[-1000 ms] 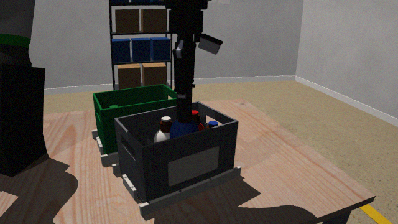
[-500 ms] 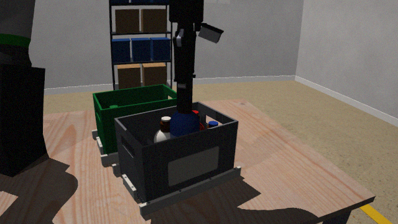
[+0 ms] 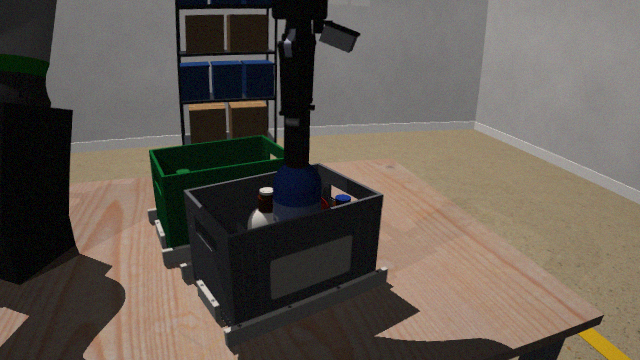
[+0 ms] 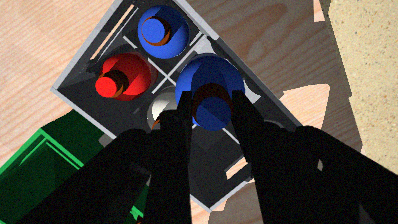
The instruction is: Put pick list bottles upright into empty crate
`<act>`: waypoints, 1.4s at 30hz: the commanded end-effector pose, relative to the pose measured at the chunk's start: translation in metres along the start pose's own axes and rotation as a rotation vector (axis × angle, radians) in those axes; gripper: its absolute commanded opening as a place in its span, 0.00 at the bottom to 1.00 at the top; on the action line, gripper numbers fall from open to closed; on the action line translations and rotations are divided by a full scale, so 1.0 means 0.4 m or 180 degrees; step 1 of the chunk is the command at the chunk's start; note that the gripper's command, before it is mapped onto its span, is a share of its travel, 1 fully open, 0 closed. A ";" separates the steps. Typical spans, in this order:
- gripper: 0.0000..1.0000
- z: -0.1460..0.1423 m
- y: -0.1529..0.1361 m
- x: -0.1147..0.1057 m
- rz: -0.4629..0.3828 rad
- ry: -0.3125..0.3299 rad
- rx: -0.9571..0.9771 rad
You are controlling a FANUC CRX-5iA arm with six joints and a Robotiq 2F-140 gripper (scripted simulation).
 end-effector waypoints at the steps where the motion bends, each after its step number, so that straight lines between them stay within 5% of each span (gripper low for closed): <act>1: 0.10 0.000 0.002 -0.009 0.0007 -0.0002 -0.0001; 42: 0.10 0.000 0.002 -0.159 0.0007 -0.0002 -0.0001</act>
Point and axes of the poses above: the point where the finger pads meet when closed, its own x axis out along the fingers, its own z axis across the jaws, y = z × x, the point moved 2 cm from there along -x, back along the fingers, and after that the axes turned 4 degrees about x, right-handed, at the moved point
